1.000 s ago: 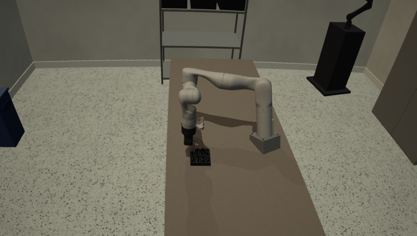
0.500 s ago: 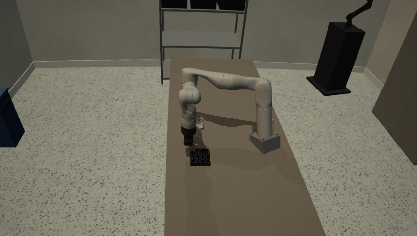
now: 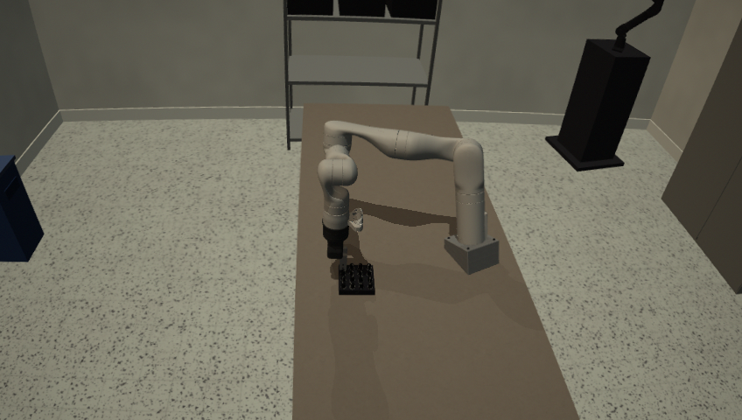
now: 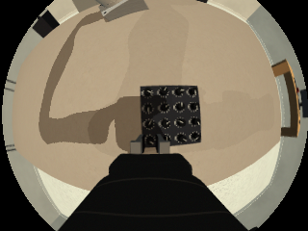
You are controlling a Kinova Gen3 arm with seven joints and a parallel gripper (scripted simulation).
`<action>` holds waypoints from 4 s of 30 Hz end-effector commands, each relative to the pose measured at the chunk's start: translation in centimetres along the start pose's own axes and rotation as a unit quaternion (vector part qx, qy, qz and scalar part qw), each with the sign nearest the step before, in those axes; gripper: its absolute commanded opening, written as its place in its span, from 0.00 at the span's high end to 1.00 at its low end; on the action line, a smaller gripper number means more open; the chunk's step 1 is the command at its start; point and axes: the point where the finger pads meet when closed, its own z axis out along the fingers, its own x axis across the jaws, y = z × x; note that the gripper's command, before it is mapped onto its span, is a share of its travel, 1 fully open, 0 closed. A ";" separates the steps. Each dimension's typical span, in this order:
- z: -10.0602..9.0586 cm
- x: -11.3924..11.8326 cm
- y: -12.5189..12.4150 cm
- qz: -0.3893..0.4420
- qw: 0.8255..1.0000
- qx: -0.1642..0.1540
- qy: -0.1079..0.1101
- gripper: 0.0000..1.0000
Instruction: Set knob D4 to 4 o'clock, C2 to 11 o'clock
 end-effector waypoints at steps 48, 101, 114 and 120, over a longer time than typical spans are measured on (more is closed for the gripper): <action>-0.1 0.0 0.0 0.009 1.000 -0.001 0.000 0.70; -0.1 0.0 0.0 0.429 0.903 -0.001 0.001 0.70; -0.1 0.0 0.0 0.564 0.826 0.000 0.001 0.70; -0.1 0.0 0.0 0.595 0.803 0.000 0.001 0.70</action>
